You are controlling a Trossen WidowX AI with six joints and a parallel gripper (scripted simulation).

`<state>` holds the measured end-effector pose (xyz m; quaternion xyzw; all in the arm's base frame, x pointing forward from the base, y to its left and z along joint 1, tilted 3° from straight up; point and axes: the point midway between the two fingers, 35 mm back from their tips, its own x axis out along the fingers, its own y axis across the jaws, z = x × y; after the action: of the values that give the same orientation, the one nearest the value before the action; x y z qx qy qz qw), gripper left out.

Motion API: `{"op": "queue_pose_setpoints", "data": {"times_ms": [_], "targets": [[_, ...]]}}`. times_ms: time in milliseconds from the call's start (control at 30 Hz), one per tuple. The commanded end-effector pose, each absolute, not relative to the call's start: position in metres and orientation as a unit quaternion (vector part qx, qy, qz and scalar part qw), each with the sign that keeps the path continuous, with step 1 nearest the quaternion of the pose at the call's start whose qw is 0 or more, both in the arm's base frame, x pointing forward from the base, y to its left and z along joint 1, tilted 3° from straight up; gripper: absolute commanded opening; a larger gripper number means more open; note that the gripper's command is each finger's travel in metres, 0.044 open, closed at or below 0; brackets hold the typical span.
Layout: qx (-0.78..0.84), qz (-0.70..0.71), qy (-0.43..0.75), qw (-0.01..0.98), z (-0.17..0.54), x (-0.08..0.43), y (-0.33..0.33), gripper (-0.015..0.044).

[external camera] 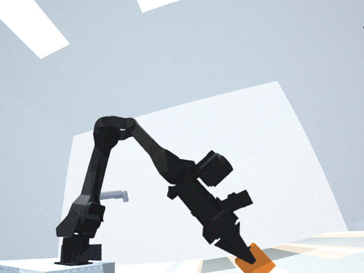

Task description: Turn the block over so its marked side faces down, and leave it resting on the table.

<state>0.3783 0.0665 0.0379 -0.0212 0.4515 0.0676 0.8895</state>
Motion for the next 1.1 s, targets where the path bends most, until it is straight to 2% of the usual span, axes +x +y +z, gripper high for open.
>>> {"op": "queue_pose_setpoints", "data": {"times_ms": [0, 1067], "targets": [[-0.019, 0.065, 0.428, 0.901, 0.029, 0.383, 0.067, 0.0000], [-0.004, 0.068, 0.224, 0.972, 0.009, 0.374, 0.066, 0.0000]]}}
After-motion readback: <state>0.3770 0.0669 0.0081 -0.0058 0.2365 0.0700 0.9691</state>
